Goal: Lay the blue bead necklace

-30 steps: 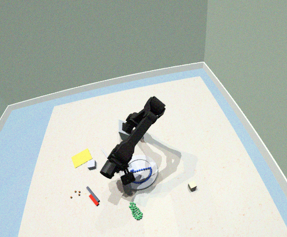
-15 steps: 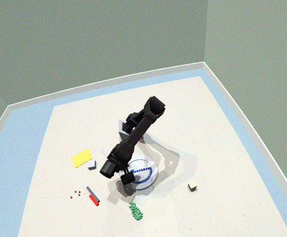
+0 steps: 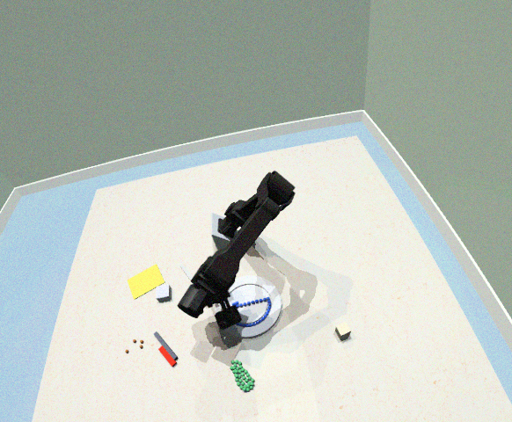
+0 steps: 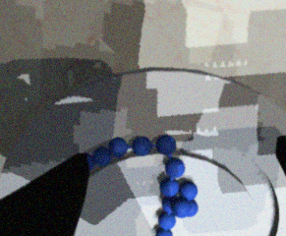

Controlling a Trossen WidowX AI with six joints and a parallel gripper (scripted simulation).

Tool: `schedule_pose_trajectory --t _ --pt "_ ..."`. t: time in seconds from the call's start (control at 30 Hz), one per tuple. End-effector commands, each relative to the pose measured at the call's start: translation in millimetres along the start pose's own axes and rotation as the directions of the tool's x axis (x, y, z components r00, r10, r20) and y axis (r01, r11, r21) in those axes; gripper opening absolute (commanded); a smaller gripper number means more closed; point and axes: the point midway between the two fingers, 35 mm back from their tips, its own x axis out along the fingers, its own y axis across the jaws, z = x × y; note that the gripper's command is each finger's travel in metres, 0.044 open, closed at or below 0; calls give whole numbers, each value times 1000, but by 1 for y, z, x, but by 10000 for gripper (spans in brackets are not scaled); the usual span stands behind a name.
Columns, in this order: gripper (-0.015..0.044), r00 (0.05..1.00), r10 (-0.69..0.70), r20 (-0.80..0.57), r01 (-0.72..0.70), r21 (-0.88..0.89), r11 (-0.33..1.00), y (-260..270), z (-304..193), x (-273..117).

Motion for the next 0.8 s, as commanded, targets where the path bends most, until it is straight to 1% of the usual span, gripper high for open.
schedule_pose_trajectory --t 0.0,0.17,0.33,0.43,0.47,0.77 --pt "388 1000 -4 4 4 -3 1000 0 -1 -4" --pt "256 1000 -5 4 5 5 1000 3 -10 -31" --pt "125 1000 -5 4 5 5 1000 4 -10 -26" --pt "120 1000 -4 4 4 5 1000 3 -10 -16" --pt "120 1000 6 13 -6 -2 1000 6 -8 -25" --pt "120 1000 3 10 -3 0 1000 5 -8 -15"
